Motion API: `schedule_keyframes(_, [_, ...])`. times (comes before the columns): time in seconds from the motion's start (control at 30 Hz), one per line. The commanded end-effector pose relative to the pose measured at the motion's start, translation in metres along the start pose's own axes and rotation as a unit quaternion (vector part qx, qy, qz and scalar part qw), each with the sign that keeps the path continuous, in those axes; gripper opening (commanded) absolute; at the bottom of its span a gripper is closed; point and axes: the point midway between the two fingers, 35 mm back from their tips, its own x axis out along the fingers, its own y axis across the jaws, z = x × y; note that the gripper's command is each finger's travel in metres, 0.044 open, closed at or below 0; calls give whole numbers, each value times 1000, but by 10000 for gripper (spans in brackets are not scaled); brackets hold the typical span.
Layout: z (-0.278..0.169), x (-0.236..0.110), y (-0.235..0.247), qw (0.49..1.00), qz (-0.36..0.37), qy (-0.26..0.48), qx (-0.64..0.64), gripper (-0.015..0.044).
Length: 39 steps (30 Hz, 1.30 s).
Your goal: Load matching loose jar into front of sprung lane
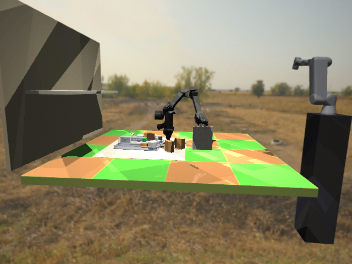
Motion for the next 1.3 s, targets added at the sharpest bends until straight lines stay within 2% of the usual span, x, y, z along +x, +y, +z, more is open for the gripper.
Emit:
schedule_keyframes(0.0, [-2, 4, 0, 1000, -3, 4, -3, 361])
schedule_keyframes(0.23, [-2, 4, 0, 1000, -3, 4, -3, 177])
schedule_keyframes(0.43, [-2, 4, 0, 1000, -3, 4, -3, 138])
schedule_keyframes(0.6, [2, -10, 3, 1000, 0, 3, -4, 6])
schedule_keyframes(1.07, [5, -97, 11, 1000, 0, 4, -4, 0])
schedule_keyframes(1.27, [4, -100, 11, 1000, 0, 4, -3, 0])
